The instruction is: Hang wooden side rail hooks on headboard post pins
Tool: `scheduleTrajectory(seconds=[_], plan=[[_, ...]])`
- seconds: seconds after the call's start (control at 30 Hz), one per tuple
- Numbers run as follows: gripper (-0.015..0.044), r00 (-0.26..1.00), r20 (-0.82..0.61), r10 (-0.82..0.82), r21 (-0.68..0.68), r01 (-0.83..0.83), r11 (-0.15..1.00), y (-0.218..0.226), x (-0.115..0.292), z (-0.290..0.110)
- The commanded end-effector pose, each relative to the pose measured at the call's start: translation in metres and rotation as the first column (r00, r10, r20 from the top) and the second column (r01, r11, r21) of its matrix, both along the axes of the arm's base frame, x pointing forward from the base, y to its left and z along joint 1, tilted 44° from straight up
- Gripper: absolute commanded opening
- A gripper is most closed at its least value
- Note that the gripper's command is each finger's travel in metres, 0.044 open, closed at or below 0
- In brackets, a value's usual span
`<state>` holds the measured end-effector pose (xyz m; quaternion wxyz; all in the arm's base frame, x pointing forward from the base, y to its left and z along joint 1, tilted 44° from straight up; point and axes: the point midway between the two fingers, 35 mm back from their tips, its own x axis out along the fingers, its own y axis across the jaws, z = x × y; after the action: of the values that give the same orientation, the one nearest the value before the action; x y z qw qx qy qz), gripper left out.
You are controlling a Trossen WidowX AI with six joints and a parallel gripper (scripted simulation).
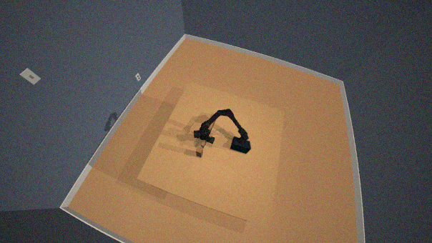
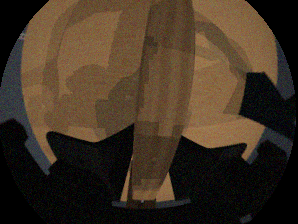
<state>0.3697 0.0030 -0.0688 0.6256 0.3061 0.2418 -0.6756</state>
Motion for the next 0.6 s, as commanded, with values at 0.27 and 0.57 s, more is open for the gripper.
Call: scheduleTrajectory(seconds=[0.27, 0.57], plan=[[0.0000, 1.000, 0.008, 0.006, 0.005, -0.006, 1.000, 0.0058, 0.0024, -0.0001], [0.0000, 1.000, 0.008, 0.006, 0.005, -0.006, 1.000, 0.0072, 0.0015, -0.0002]])
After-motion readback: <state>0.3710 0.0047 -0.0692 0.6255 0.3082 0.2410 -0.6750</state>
